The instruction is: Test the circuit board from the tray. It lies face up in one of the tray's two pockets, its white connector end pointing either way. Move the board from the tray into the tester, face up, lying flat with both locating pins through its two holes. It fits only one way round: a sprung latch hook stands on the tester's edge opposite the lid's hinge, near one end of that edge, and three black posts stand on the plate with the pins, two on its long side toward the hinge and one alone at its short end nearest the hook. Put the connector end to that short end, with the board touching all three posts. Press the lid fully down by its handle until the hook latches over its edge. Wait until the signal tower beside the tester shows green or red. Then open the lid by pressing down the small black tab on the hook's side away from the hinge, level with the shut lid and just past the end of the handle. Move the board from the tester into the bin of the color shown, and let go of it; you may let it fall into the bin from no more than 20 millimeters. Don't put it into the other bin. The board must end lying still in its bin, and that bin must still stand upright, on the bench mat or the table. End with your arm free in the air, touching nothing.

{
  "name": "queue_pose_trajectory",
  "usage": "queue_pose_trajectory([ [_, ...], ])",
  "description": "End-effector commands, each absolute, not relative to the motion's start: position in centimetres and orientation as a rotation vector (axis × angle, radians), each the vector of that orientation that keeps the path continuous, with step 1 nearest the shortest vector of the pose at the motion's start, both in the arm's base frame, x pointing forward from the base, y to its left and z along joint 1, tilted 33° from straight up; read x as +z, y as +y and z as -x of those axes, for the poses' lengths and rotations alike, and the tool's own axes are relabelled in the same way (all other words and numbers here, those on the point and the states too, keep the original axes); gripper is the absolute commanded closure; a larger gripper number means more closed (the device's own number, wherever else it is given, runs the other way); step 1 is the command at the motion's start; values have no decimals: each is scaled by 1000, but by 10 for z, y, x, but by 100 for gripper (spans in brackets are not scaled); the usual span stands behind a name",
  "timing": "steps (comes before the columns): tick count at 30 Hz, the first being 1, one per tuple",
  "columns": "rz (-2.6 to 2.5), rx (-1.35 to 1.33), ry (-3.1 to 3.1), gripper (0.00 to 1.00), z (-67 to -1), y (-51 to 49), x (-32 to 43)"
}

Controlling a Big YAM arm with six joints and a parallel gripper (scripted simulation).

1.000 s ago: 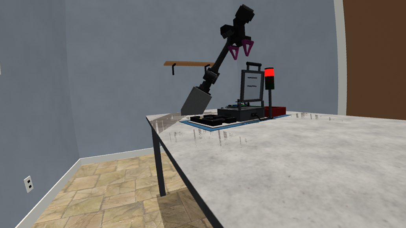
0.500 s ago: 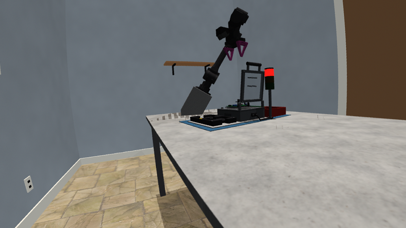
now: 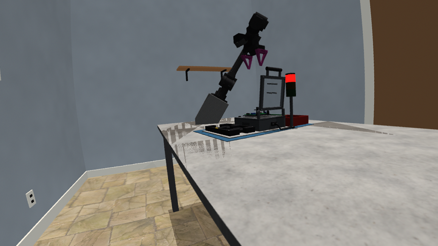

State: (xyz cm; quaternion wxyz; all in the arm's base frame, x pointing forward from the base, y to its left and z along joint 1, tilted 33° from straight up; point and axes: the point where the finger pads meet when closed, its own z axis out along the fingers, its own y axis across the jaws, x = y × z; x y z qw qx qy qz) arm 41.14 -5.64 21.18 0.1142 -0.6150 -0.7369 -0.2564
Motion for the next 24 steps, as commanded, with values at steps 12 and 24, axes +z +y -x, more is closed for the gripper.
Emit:
queue_pose_trajectory([
  [12, 1818, -760, -2161, 8, -429, -22, 157],
  [24, 1819, -755, -2161, 8, -439, 14, 97],
])
